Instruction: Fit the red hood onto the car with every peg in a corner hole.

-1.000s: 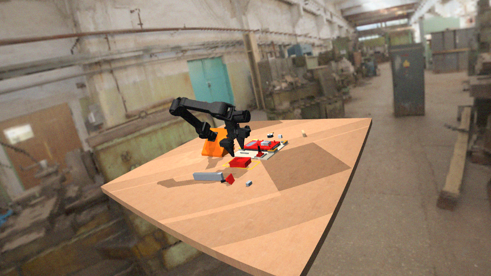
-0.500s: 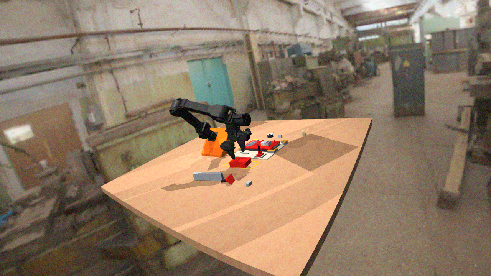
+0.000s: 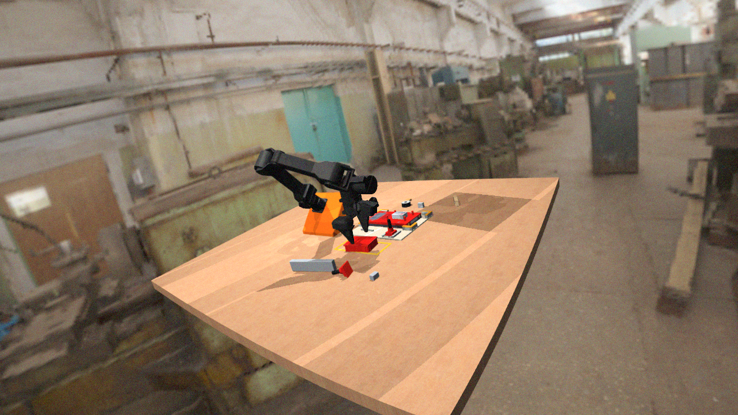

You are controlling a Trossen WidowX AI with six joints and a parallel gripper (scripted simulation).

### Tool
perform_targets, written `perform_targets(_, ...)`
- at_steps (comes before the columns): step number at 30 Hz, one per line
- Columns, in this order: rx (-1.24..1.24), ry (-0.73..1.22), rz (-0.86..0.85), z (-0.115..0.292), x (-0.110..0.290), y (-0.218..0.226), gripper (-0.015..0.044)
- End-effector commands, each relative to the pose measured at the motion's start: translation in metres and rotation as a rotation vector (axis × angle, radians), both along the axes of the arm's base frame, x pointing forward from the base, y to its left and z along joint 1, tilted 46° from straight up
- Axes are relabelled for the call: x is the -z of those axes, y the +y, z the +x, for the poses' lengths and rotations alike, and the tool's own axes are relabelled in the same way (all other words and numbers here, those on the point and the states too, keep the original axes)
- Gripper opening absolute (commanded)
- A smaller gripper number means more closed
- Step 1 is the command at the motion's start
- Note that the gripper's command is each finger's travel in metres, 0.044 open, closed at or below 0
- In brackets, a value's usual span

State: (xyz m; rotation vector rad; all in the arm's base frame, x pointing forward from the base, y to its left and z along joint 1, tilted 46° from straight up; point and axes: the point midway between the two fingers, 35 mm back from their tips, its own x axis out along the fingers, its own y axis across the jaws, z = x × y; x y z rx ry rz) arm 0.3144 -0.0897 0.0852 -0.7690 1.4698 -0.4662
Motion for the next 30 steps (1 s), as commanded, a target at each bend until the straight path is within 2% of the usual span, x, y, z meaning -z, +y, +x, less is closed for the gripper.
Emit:
perform_targets(1, -0.006, 0.006, -0.006, -0.001, 0.003, -0.002, 0.044)
perform_targets(30, -0.006, 0.006, -0.007, 0.0, 0.013, -0.013, 0.044)
